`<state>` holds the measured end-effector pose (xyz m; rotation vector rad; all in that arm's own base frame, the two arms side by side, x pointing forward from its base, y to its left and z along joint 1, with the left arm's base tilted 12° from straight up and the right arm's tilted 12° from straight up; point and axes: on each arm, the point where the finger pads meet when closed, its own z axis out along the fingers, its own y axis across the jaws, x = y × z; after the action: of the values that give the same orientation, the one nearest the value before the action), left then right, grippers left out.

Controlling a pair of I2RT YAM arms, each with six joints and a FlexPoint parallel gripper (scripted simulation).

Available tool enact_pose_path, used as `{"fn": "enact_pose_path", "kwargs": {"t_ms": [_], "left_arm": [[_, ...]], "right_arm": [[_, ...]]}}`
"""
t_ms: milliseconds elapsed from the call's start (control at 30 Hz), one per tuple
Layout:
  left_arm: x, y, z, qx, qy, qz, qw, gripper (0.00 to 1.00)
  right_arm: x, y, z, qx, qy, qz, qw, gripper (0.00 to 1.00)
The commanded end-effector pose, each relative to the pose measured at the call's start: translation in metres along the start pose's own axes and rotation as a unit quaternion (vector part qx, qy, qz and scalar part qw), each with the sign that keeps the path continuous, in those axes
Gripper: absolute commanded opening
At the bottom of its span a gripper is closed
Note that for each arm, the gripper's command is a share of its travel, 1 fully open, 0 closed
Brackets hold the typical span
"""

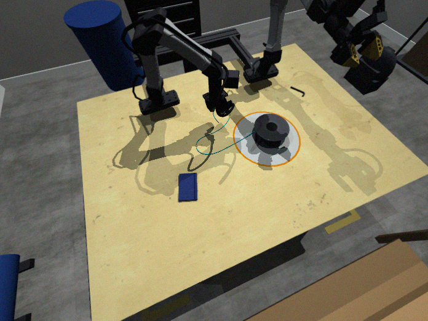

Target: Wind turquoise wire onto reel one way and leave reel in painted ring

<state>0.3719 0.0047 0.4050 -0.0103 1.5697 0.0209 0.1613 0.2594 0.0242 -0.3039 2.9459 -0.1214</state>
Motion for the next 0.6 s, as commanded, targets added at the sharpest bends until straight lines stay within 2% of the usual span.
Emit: {"fn": "enact_pose_path", "kwargs": {"t_ms": [0,567], "left_arm": [[0.003,-0.005,0.003,0.01,0.001,-0.003,1.0,1.0],[0.003,-0.005,0.003,0.01,0.001,-0.003,1.0,1.0]], "right_arm": [[0.0,0.005,-0.009,0.008,-0.005,0.007,1.0,0.3],[0.004,0.003,0.006,0.009,-0.004,0.004,1.0,0.3]]}}
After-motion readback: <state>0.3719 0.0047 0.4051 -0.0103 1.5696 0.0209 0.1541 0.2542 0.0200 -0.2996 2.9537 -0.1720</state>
